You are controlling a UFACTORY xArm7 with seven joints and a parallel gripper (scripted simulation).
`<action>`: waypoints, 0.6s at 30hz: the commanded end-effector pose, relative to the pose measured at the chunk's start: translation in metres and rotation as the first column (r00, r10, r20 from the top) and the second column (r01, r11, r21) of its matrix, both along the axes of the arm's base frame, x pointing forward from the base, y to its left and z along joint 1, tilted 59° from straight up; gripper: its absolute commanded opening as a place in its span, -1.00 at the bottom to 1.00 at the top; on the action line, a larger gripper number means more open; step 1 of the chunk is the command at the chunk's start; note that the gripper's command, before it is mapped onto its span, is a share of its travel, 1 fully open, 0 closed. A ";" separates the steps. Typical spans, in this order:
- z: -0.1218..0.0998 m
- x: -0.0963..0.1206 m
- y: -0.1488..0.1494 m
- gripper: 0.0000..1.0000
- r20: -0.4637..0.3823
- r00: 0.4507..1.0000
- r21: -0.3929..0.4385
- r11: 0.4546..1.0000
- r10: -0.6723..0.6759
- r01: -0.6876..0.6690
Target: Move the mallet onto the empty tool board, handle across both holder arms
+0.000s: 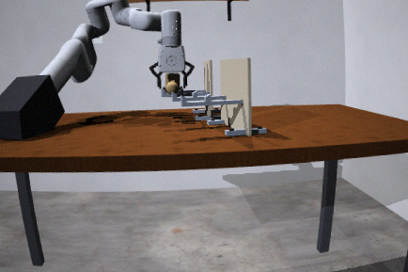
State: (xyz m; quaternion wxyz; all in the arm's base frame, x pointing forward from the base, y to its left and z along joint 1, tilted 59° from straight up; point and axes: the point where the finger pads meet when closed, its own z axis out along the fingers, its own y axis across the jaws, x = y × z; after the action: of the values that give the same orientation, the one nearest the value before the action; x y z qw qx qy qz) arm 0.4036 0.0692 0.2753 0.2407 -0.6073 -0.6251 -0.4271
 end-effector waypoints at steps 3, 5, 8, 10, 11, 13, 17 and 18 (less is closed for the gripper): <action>0.001 0.001 -0.002 1.00 0.002 1.000 0.000 1.000 -0.004 0.004; 0.001 0.001 -0.002 1.00 0.002 1.000 0.000 1.000 -0.004 0.004; 0.001 0.001 -0.002 1.00 0.002 1.000 0.000 1.000 -0.004 0.004; 0.001 0.001 -0.002 1.00 0.002 1.000 0.000 1.000 -0.004 0.004; 0.001 0.001 -0.002 1.00 0.002 1.000 0.000 1.000 -0.004 0.004; 0.001 0.001 -0.002 1.00 0.002 1.000 0.000 1.000 -0.004 0.004; 0.001 0.001 -0.002 1.00 0.002 1.000 0.000 1.000 -0.004 0.004; 0.003 0.000 -0.005 1.00 0.003 1.000 0.000 1.000 -0.003 0.003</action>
State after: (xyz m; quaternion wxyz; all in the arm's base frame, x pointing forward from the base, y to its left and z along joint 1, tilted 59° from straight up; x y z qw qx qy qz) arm 0.4035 0.0692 0.2753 0.2409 -0.6072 -0.6252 -0.4271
